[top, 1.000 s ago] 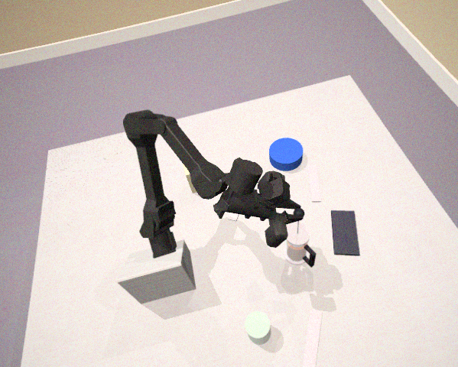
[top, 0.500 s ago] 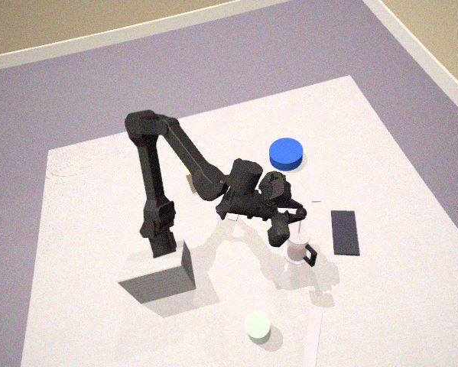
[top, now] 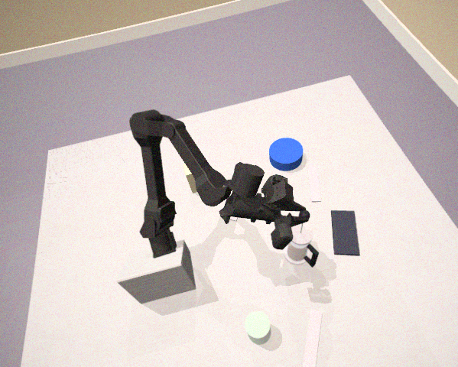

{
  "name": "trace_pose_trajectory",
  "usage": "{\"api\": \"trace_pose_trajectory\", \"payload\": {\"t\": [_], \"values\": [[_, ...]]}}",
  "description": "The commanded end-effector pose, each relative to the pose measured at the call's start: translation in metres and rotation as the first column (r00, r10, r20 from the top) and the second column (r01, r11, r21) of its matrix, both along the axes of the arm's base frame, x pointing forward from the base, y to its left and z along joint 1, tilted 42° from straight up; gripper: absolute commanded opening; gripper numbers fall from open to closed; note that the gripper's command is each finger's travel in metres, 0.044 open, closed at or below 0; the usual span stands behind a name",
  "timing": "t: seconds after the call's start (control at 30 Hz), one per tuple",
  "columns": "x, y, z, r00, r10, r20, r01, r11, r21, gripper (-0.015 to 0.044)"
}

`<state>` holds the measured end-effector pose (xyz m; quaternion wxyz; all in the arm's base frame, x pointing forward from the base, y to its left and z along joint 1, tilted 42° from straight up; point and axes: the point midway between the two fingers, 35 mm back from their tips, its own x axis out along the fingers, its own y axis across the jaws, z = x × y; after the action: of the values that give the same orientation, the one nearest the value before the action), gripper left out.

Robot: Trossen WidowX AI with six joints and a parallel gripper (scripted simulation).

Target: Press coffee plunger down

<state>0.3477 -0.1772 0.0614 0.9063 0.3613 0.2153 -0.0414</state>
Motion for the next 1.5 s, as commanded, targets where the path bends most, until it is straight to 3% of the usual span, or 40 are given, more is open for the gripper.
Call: {"api": "trace_pose_trajectory", "payload": {"t": [0.0,1.47], "values": [[-0.002,0.017,-0.021,0.999,0.021,-0.041,-0.019,0.999,0.038,0.0115],[0.021,0.038,-0.053,0.999,0.02,-0.034,-0.018,0.999,0.04,0.0115]]}}
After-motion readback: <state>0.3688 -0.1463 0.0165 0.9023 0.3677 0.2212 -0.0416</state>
